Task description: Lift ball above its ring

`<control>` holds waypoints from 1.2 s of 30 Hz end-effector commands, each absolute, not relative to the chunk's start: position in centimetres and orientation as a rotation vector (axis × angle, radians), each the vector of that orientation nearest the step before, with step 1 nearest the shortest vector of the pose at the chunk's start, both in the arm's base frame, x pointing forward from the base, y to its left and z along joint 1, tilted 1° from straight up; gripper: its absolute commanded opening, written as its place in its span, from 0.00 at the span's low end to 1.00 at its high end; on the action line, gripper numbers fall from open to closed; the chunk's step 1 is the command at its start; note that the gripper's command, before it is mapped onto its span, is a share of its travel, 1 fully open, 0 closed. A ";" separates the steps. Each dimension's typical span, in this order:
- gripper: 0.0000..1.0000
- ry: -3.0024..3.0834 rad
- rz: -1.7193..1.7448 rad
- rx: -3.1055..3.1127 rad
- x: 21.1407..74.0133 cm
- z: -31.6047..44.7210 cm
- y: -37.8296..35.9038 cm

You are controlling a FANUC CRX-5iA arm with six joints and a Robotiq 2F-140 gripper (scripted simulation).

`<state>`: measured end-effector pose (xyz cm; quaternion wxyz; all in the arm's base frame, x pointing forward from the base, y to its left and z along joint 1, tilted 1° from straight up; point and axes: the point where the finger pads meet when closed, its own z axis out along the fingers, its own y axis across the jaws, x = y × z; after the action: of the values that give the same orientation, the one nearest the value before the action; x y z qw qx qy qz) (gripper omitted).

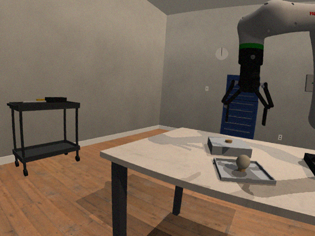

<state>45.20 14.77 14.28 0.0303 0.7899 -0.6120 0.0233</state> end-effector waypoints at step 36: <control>1.00 -1.715 0.009 2.623 42.9 0.1 21.5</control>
<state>42.83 21.42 0.07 0.0043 0.8369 -0.5474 0.0025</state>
